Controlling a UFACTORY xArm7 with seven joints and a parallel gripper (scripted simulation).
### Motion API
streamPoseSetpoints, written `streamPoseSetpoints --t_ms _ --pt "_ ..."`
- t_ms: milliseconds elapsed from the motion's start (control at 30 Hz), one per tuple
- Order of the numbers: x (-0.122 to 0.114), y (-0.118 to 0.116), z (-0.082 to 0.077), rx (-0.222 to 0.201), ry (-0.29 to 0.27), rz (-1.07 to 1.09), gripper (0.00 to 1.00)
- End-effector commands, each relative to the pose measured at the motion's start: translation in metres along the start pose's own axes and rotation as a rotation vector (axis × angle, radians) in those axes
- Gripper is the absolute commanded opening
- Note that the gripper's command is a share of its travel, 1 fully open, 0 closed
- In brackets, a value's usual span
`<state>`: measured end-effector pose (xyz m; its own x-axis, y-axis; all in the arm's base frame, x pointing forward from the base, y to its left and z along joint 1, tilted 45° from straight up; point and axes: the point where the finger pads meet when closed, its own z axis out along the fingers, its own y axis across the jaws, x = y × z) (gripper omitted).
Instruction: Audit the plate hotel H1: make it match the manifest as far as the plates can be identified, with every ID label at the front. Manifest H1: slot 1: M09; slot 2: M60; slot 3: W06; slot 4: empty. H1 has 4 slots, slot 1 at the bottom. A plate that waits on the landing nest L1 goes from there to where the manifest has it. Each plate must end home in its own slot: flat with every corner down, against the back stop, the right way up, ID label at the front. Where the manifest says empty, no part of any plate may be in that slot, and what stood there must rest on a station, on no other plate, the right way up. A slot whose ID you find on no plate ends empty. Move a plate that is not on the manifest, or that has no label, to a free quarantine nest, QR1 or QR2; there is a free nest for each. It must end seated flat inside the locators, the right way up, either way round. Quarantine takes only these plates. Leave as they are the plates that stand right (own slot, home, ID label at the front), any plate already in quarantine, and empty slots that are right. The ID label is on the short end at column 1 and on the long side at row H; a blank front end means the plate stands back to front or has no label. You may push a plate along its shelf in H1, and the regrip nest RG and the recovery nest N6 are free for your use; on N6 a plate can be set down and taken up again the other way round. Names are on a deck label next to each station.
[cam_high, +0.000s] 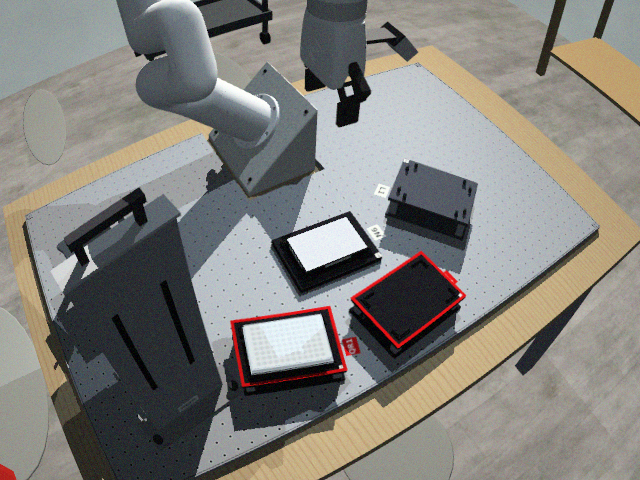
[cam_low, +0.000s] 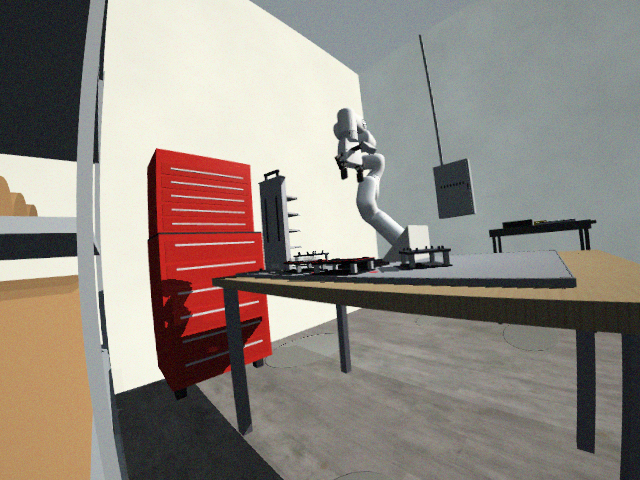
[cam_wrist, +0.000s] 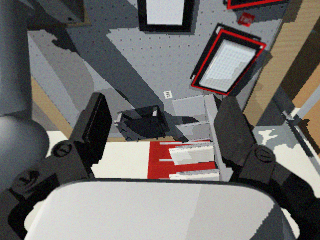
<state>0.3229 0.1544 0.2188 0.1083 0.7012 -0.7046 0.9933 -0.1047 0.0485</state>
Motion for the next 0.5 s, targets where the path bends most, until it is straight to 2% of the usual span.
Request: streamPoseSetpoints --t_ms 0,467 --pt "0.001 0.001 0.004 -0.004 0.002 0.000 1.00" --pt "0.001 0.001 0.025 -0.004 0.002 0.000 1.00"
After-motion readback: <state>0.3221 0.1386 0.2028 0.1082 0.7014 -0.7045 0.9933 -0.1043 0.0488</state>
